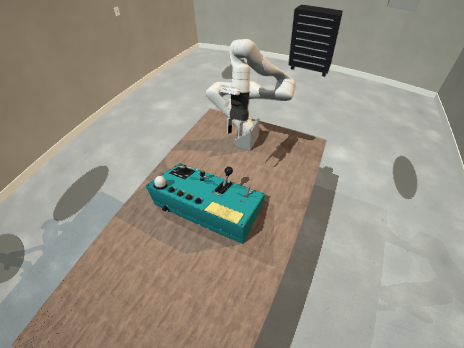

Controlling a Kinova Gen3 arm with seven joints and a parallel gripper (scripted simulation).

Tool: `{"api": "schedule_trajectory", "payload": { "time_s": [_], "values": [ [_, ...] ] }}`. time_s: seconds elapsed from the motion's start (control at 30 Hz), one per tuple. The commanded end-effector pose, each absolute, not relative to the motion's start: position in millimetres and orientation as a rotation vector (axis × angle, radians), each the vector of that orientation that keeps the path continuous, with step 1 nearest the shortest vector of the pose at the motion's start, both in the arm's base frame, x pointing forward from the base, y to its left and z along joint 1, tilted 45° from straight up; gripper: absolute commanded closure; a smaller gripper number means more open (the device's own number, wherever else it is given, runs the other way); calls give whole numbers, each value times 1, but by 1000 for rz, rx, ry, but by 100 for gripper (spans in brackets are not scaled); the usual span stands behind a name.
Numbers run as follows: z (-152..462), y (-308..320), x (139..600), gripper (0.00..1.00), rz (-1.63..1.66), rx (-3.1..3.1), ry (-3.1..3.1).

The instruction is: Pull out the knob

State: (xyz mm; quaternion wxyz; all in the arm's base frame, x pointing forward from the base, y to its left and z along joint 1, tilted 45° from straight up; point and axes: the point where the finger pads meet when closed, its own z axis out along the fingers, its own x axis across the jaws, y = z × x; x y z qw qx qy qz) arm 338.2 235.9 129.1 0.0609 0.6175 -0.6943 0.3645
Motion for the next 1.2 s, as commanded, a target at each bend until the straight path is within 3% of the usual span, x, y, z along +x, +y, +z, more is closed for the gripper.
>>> {"api": "schedule_trajectory", "payload": {
  "time_s": [0.0, 0.37, 1.17],
  "values": [
    [93, 237, 328, 0, 1132, 1877, -1999],
    [48, 234, 321, 0, 1111, 1869, -1956],
    [45, 234, 320, 0, 1110, 1868, -1953]
  ]
}}
